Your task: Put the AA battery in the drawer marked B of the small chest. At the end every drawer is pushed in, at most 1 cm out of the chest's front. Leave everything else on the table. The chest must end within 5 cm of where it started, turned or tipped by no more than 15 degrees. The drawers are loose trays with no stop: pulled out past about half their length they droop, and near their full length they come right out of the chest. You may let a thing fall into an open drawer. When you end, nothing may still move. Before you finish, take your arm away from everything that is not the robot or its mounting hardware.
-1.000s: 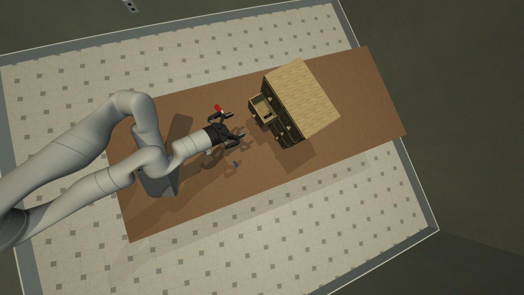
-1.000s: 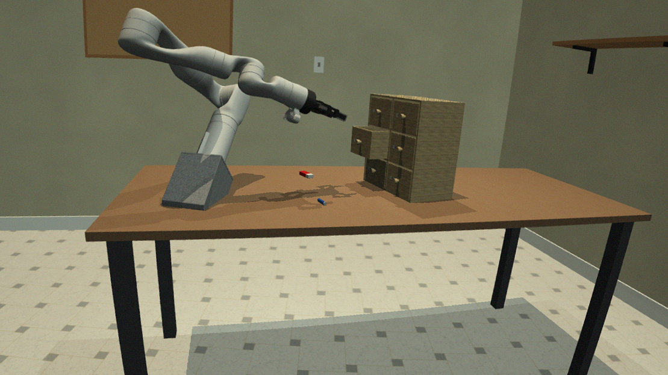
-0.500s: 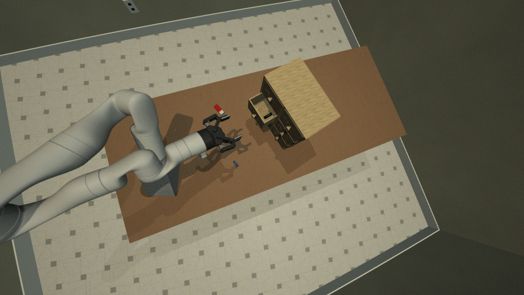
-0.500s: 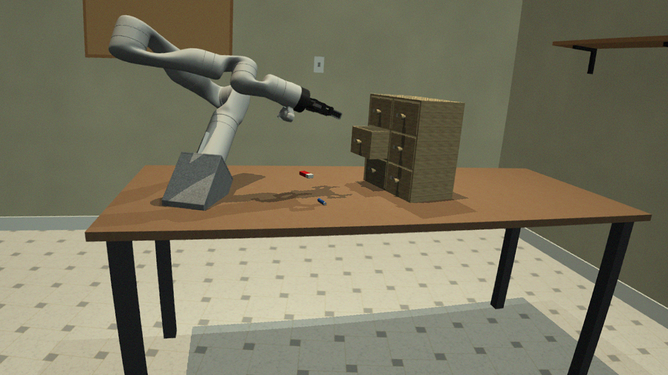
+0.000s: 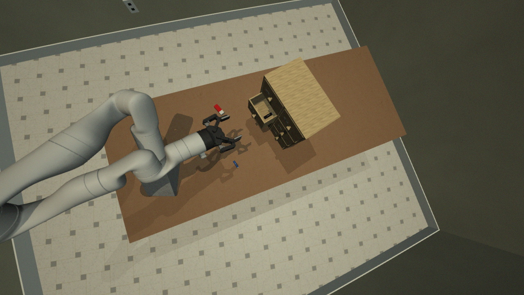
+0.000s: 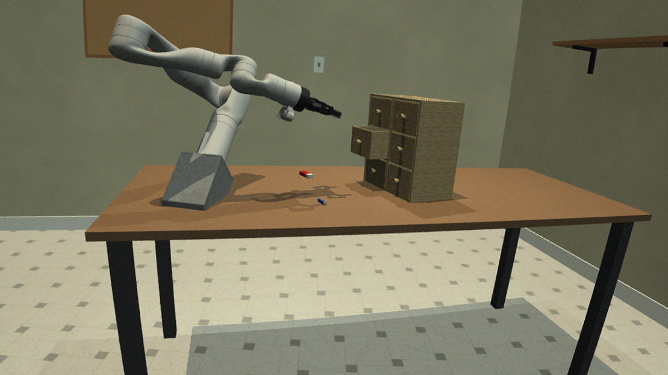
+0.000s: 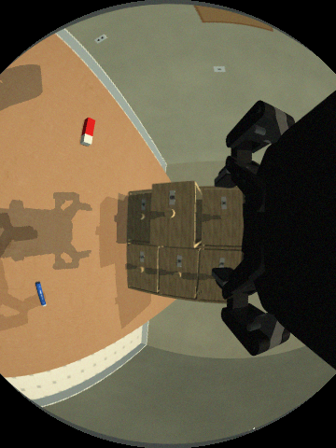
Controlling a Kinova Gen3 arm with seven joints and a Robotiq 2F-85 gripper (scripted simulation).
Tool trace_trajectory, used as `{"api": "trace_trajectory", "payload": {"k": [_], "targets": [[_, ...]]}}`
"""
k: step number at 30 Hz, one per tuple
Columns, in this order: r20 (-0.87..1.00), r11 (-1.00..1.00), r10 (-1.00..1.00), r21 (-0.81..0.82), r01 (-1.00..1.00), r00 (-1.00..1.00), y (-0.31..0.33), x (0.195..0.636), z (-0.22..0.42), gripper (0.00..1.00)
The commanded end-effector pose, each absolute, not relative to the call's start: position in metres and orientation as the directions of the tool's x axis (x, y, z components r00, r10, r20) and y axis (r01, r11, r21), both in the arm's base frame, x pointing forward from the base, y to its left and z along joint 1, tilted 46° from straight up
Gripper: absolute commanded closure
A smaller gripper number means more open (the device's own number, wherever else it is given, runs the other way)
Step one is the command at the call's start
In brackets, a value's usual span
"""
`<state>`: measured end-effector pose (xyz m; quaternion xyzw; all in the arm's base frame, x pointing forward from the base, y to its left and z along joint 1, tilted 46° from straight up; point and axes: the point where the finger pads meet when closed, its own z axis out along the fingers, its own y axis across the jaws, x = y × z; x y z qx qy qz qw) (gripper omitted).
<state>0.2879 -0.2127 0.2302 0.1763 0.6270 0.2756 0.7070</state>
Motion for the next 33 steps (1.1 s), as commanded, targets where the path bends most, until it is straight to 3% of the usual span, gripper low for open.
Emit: {"api": "trace_trajectory", "payload": {"k": [1,21,33], "targets": [[-0.792,0.788,0.608,0.593,-0.166,0.056,-0.2134,0.2878,0.2300,0.00],[-0.803,0.788,0.595,0.593,-0.166,-0.042,-0.2154,0.2865,0.2323,0.00],[-0.802,0.788,0.561,0.593,-0.167,-0.204,-0.2187,0.2843,0.2360,0.00]]}}
